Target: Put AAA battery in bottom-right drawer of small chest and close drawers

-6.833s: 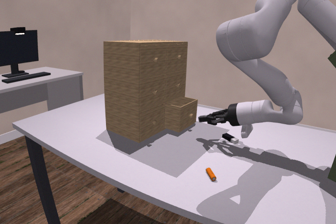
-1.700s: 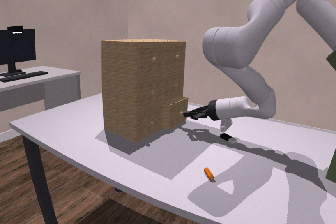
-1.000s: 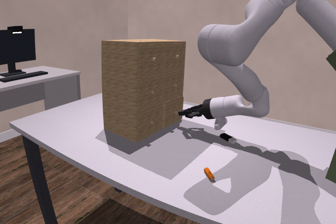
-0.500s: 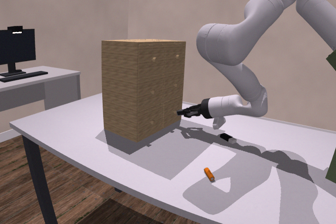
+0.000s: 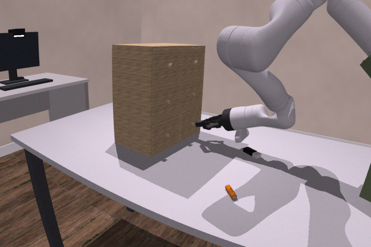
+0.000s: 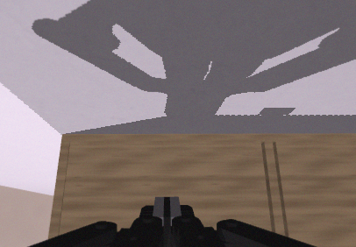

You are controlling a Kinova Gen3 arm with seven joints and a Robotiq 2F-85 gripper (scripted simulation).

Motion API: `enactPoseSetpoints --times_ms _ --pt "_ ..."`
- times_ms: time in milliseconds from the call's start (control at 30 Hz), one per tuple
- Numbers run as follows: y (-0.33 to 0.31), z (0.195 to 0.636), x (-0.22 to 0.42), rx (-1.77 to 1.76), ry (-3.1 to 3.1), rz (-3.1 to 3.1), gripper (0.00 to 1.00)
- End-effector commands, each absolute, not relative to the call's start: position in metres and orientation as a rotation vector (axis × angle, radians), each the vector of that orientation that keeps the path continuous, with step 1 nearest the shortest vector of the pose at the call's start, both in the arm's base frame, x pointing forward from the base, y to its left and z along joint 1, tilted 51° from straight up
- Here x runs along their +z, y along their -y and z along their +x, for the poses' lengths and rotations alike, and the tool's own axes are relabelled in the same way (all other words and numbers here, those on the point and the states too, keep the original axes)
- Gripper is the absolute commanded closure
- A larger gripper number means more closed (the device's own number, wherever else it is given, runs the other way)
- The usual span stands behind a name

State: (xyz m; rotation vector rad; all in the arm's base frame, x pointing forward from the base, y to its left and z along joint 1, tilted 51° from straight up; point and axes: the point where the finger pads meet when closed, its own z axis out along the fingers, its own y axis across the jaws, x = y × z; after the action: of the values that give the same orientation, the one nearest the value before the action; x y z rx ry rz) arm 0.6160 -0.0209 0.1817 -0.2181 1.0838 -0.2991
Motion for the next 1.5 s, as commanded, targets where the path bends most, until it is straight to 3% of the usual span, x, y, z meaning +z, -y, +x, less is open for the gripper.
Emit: enactPoseSetpoints --times_ms 0,1467 --pt "0.0201 0.6158 0.1828 -0.298 -1.082 -0.218 1.0" --pt "0.0211 0.6112 0.178 -0.298 -1.082 -0.218 1.0"
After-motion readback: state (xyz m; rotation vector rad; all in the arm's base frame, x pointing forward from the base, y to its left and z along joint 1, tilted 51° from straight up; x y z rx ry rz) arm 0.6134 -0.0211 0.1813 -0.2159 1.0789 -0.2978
